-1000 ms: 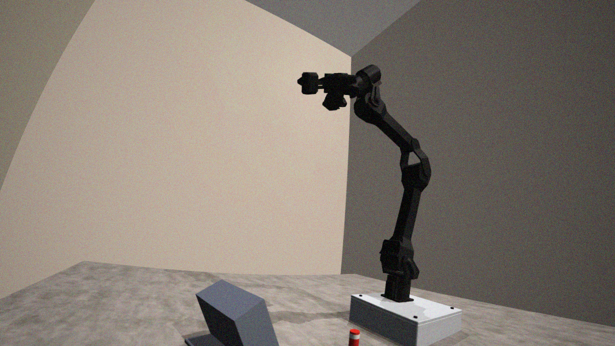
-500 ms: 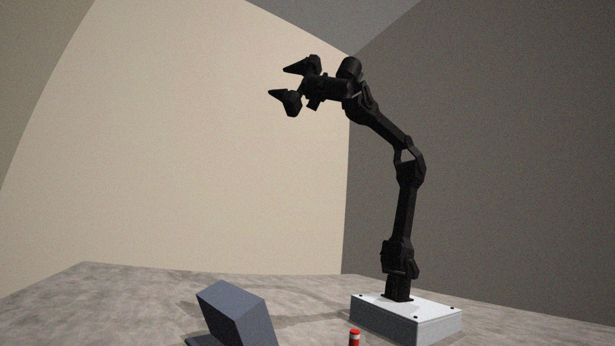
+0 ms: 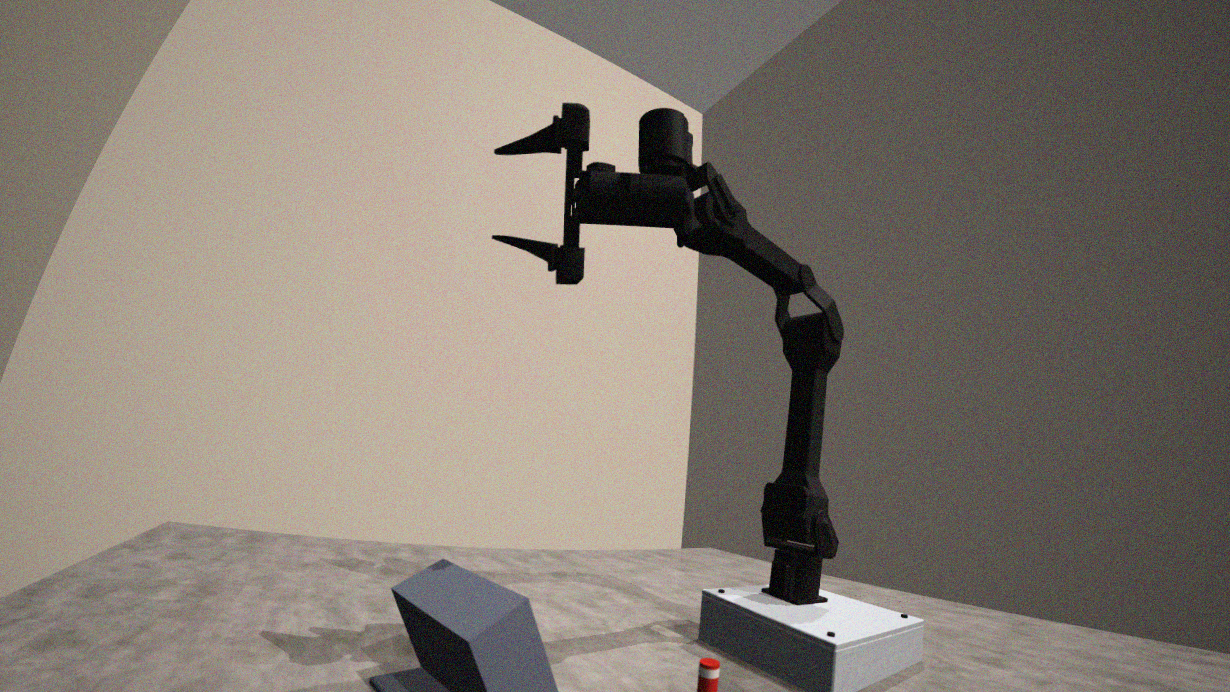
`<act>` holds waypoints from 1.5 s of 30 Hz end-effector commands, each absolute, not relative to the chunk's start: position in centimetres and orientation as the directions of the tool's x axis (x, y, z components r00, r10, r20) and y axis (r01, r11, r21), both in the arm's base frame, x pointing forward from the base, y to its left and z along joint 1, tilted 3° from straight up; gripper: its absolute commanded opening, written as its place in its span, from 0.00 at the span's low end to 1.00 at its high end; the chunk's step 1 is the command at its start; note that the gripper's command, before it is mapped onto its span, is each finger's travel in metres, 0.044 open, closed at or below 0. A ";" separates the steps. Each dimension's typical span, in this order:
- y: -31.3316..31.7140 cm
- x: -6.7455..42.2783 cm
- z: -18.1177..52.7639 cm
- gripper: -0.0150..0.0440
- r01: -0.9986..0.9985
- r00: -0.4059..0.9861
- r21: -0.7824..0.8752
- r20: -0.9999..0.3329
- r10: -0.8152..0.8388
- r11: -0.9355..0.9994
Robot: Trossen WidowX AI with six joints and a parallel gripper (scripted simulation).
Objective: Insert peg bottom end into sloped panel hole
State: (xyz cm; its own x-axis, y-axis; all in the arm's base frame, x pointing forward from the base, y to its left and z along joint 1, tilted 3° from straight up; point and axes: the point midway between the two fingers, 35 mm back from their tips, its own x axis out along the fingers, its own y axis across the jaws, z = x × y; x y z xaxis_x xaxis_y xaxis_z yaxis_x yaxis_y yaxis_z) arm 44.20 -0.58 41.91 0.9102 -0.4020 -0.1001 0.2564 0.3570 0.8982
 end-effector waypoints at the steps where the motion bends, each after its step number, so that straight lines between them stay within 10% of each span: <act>1: 1.8 45.4 37.5 1.00 0.369 0.919 0.784 -0.229 -0.320 0.500; 27: 12.6 40.8 17.8 1.00 0.107 0.569 0.085 -0.822 0.009 0.991; 45: 16.6 30.8 8.8 1.00 -0.450 0.058 0.025 -0.997 0.057 0.893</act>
State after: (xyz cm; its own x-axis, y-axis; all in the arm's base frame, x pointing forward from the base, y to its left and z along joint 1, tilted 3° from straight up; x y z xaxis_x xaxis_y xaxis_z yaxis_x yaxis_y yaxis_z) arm 33.31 15.98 10.57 0.1837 0.0614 -0.9811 -0.3382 0.9411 -0.0044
